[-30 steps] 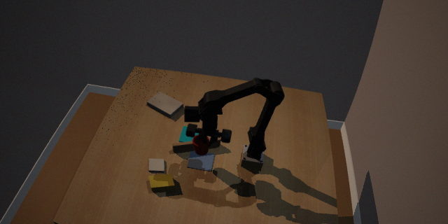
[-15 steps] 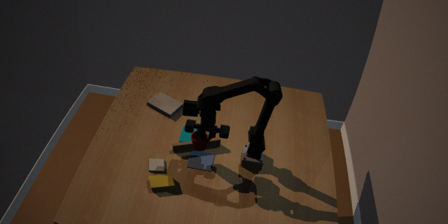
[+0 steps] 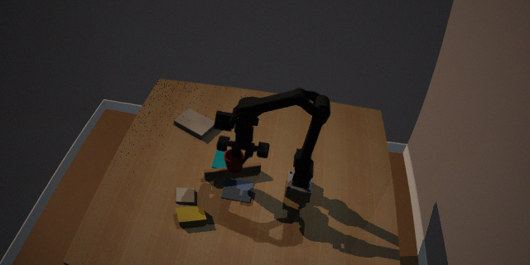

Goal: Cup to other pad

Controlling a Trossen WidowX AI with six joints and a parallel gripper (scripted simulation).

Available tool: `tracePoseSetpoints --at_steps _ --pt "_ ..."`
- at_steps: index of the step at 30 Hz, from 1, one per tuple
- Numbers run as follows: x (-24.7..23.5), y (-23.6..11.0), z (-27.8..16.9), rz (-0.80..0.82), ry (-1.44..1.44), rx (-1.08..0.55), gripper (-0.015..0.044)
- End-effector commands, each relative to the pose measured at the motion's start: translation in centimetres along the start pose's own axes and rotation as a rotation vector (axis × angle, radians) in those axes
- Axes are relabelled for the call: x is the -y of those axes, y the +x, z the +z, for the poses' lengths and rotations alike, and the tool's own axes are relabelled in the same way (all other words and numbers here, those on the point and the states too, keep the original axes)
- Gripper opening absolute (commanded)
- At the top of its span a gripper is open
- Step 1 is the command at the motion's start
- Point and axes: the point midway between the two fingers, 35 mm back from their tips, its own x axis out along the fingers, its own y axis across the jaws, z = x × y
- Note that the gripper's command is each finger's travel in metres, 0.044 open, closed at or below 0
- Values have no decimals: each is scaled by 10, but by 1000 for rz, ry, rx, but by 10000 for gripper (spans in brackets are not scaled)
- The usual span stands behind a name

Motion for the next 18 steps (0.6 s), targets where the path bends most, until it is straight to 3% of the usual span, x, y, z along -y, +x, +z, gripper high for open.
tracePoseSetpoints --at_steps 1,18 --pt "-4 0 8 -2 -4 4 0" --pt "-20 -2 42 0 -4 7 0"
